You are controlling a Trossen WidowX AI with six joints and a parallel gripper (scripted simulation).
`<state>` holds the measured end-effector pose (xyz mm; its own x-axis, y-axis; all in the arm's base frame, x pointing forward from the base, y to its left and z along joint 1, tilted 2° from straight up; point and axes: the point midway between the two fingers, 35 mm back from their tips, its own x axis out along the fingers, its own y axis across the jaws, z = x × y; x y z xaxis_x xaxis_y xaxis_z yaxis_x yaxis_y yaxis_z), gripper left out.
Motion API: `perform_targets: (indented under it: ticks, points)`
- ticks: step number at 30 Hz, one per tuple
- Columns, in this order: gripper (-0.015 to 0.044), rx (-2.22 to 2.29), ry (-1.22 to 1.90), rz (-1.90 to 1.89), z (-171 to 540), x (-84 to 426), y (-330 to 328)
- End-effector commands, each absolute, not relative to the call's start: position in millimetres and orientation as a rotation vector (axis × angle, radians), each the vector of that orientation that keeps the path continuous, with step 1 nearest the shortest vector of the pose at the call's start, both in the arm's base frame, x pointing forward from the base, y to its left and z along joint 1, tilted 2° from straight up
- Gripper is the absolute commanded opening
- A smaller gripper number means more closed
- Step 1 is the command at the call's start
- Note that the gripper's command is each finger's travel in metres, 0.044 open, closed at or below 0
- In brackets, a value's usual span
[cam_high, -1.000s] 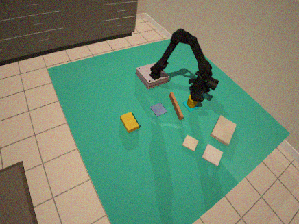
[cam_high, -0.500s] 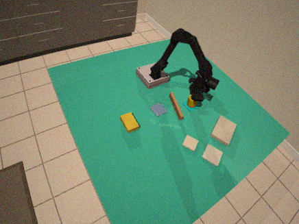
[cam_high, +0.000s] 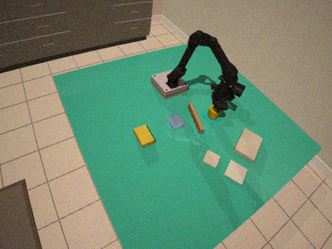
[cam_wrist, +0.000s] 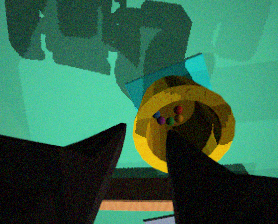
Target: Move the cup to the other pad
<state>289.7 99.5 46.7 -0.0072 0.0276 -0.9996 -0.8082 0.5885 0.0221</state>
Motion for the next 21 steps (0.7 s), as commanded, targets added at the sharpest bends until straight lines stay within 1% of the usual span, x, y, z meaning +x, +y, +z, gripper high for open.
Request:
perform_targets:
  ticks: [1,12,21]
  points:
    - [0.0146,-0.71,1.425,0.757,57.4,290.8,99.7]
    - [0.0146,-0.708,1.426,0.757,69.8,288.1,97.0]
    - [0.0383,-0.707,1.437,0.752,65.5,288.2,97.2]
